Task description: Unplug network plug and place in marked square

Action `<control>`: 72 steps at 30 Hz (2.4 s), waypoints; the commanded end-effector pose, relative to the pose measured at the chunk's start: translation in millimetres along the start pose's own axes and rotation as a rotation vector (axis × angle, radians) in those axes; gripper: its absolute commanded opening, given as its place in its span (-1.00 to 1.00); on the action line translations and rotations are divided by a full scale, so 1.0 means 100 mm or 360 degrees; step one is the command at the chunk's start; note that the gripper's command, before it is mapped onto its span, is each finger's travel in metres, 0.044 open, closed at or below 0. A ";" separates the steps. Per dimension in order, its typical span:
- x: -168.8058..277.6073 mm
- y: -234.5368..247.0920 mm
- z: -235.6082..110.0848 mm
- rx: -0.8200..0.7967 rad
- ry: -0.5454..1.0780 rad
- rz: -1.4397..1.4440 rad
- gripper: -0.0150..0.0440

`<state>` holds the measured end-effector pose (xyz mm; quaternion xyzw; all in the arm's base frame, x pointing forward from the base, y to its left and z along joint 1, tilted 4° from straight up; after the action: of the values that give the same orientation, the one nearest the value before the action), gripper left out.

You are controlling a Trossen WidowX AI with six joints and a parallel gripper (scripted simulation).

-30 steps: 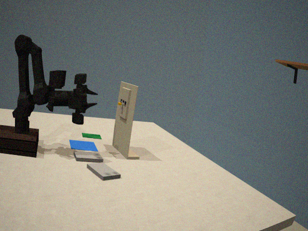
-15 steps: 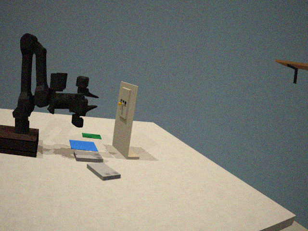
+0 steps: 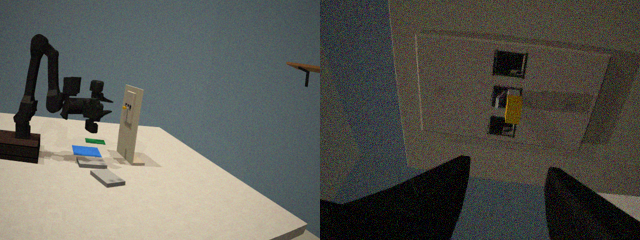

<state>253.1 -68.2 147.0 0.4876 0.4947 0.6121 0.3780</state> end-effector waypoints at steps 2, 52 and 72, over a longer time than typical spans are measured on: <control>-0.03 0.01 0.07 -0.0006 -0.0005 0.0004 0.04; -0.15 0.04 0.57 -0.0014 -0.0003 0.0002 -0.39; -0.13 0.04 0.50 -0.0013 -0.0003 0.0002 -0.49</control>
<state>307.4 -69.5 149.8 0.4863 0.4919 0.6136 0.3808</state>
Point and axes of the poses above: the point midway between the two fingers, 35 mm back from their tips, its own z axis out along the fingers, its own y axis across the jaws, x = y × z, the point moved 9 cm from there along -z, back along the fingers, and after that the axes turned 10 degrees about z, right-handed, at the moved point
